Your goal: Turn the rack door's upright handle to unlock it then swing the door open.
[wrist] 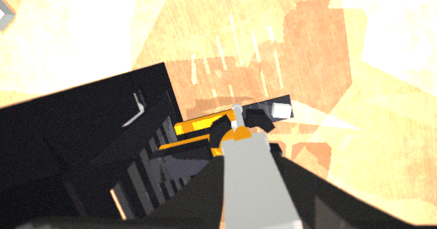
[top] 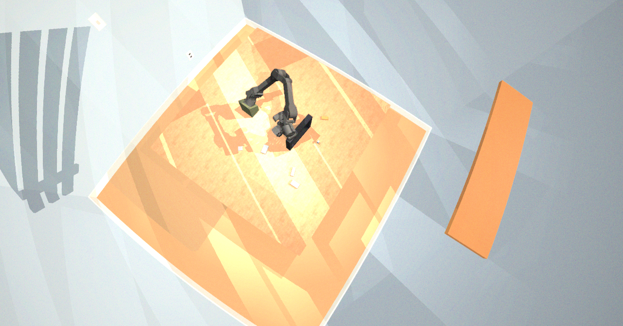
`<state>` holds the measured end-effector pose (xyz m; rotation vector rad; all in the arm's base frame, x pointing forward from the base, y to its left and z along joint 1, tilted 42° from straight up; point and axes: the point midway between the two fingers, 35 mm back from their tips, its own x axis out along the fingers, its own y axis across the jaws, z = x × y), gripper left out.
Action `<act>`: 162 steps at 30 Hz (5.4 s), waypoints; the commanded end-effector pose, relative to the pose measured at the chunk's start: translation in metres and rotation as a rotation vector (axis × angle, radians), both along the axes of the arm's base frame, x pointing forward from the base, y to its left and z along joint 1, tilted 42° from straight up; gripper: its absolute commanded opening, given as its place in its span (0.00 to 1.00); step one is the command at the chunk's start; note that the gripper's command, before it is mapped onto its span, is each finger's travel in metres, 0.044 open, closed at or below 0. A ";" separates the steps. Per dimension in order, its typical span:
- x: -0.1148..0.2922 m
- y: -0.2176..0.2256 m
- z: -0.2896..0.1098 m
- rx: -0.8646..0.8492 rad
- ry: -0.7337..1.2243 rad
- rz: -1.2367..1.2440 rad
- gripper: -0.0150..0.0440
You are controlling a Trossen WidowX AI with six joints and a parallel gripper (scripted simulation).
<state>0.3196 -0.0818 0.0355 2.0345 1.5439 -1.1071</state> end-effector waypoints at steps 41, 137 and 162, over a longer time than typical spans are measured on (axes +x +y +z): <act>0.001 0.001 0.001 -0.087 -0.617 0.712 0.73; -0.011 0.007 0.004 -0.330 -2.145 2.494 0.27; -0.052 0.035 0.023 -0.274 -1.826 2.118 0.27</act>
